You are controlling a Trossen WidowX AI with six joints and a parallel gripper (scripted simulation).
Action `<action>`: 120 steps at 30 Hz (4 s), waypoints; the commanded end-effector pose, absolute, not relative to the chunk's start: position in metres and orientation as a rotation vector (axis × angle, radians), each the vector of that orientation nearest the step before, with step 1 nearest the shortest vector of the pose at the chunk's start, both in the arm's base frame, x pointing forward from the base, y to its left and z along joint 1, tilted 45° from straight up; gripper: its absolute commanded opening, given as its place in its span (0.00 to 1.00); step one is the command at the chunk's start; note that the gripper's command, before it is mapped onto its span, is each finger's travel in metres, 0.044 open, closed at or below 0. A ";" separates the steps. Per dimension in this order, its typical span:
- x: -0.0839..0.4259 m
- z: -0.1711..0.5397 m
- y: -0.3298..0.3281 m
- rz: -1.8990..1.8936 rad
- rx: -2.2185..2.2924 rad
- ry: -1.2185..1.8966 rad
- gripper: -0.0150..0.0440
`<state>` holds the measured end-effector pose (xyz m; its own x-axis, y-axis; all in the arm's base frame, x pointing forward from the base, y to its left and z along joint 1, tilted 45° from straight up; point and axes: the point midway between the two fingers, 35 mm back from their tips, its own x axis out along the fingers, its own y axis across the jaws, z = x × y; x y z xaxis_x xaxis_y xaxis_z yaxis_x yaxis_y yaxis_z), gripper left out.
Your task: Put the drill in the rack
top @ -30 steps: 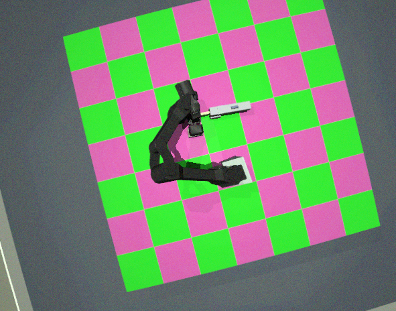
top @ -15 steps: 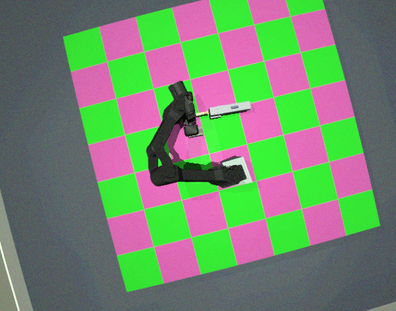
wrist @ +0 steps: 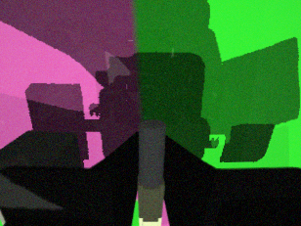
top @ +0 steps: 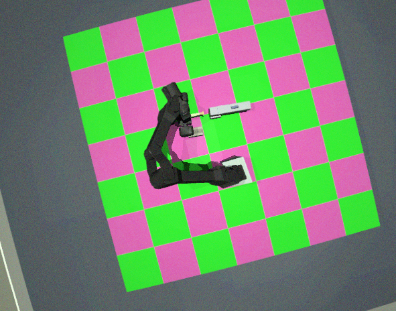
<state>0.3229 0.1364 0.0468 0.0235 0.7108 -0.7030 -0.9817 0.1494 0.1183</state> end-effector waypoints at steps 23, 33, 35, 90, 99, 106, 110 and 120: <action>0.321 0.058 0.131 1.375 -0.471 0.727 0.25; 0.319 0.061 0.128 1.375 -0.471 0.728 0.25; 0.319 0.062 0.128 1.375 -0.471 0.728 0.25; 0.315 0.072 0.111 1.375 -0.472 0.729 0.25; 0.315 0.073 0.108 1.375 -0.472 0.729 0.25; 0.315 0.074 0.107 1.374 -0.472 0.729 0.25; 0.316 0.075 0.106 1.374 -0.472 0.729 0.25; 0.316 0.076 0.104 1.374 -0.472 0.729 0.25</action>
<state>0.3145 0.1053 0.0743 0.0285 0.7055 -0.7081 -0.9807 0.1568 0.1167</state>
